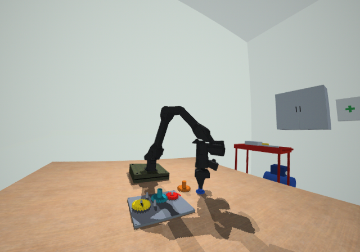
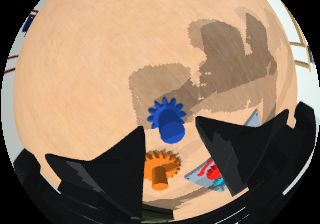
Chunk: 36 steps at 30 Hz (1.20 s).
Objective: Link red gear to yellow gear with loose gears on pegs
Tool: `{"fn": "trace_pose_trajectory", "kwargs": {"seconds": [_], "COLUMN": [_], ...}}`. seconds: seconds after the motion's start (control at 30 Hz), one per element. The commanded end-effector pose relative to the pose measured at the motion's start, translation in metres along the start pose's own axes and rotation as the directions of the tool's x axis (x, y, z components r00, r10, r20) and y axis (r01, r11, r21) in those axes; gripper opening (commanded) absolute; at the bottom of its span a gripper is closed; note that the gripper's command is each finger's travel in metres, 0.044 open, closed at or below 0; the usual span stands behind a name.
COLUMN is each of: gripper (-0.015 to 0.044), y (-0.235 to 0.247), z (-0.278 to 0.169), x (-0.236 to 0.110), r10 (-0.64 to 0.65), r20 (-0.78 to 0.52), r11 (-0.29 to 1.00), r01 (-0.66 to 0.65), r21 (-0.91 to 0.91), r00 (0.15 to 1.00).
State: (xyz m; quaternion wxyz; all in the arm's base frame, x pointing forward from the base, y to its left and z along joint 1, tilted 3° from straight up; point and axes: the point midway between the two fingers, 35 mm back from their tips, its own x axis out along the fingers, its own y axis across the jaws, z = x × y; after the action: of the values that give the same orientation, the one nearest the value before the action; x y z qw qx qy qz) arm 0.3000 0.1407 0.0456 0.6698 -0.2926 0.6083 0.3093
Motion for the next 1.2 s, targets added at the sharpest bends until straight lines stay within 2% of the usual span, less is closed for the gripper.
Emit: {"fn": "trace_pose_trajectory", "kwargs": {"seconds": [0.0, 0.07, 0.3, 0.33, 1.17], "gripper": [0.0125, 0.0072, 0.0026, 0.0000, 0.0000], "y": [0.000, 0.000, 0.000, 0.000, -0.005], "z": [-0.001, -0.001, -0.001, -0.001, 0.006], "x": [0.001, 0.001, 0.001, 0.001, -0.056], "r10": [0.000, 0.000, 0.000, 0.000, -0.001], "r20": [-0.002, -0.002, -0.002, -0.002, 0.000], "r11": [1.000, 1.000, 1.000, 1.000, 1.000], "r01": [0.000, 0.000, 0.000, 0.000, 0.001], "r21": [0.004, 0.004, 0.004, 0.004, 0.003], "r00": [1.000, 1.000, 1.000, 1.000, 1.000]}}
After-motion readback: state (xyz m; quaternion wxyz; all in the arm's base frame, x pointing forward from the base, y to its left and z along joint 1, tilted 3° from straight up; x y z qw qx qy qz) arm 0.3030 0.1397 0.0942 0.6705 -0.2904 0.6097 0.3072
